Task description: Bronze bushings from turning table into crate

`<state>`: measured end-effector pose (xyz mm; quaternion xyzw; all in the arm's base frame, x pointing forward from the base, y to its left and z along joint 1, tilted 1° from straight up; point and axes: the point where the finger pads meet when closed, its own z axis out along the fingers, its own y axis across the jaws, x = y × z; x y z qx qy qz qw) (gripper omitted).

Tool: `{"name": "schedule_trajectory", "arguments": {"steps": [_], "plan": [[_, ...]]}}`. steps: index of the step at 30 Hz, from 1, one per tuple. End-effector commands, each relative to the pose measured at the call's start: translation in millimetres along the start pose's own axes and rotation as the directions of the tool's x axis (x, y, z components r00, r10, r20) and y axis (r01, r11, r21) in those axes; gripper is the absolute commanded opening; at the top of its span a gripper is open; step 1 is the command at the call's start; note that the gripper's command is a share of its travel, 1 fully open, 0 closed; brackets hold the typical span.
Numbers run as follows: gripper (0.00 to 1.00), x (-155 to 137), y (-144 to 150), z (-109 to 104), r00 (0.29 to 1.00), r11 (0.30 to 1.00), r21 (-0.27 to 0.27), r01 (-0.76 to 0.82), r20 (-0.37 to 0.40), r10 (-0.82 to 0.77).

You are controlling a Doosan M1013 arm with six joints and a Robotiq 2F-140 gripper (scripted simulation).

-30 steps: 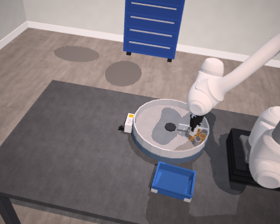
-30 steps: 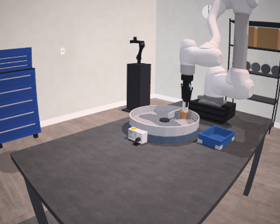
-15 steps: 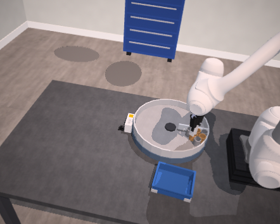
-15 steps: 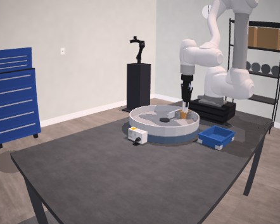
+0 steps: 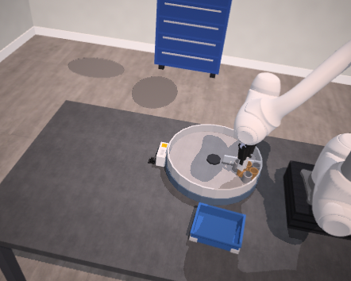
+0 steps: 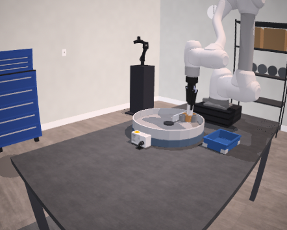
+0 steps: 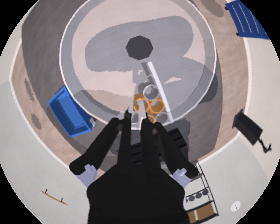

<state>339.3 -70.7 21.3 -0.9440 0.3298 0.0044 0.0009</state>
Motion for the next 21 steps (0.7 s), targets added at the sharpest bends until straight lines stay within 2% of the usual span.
{"name": "schedule_trajectory", "arguments": {"steps": [1,21], "plan": [[0.10,-1.8,-1.5,3.4,1.000,1.000,0.003,0.002,0.002,-0.002],[0.10,-2.0,-1.3,5.8,1.000,1.000,0.003,0.002,0.002,-0.002]]}}
